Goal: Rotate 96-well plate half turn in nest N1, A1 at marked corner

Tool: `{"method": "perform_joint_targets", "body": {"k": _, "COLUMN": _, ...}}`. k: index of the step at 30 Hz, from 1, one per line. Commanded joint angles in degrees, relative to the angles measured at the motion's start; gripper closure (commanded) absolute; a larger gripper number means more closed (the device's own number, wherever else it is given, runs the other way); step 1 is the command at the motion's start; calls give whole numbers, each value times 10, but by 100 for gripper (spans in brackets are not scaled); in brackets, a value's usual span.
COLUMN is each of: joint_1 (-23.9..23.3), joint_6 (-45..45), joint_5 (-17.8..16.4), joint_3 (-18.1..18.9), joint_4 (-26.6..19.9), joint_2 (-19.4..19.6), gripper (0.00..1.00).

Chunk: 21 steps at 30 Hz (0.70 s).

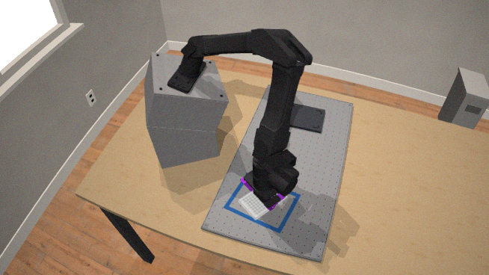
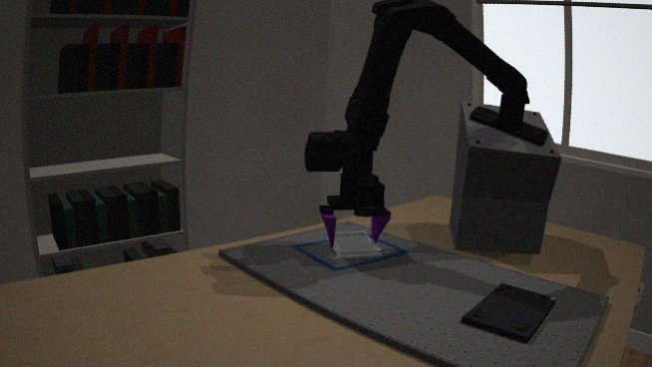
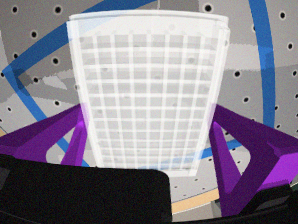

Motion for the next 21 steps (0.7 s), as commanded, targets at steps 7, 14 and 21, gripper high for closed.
{"method": "perform_joint_targets", "body": {"k": 7, "joint_1": 0, "joint_6": 6, "joint_5": 0, "joint_3": 6, "joint_4": 7, "joint_2": 5, "gripper": 100}}
{"method": "perform_joint_targets", "body": {"k": 14, "joint_1": 1, "joint_6": 6, "joint_5": 0, "joint_3": 7, "joint_4": 8, "joint_2": 7, "gripper": 100}}
{"method": "perform_joint_targets", "body": {"k": 21, "joint_1": 1, "joint_6": 6, "joint_5": 0, "joint_3": 7, "joint_4": 8, "joint_2": 7, "gripper": 0}}
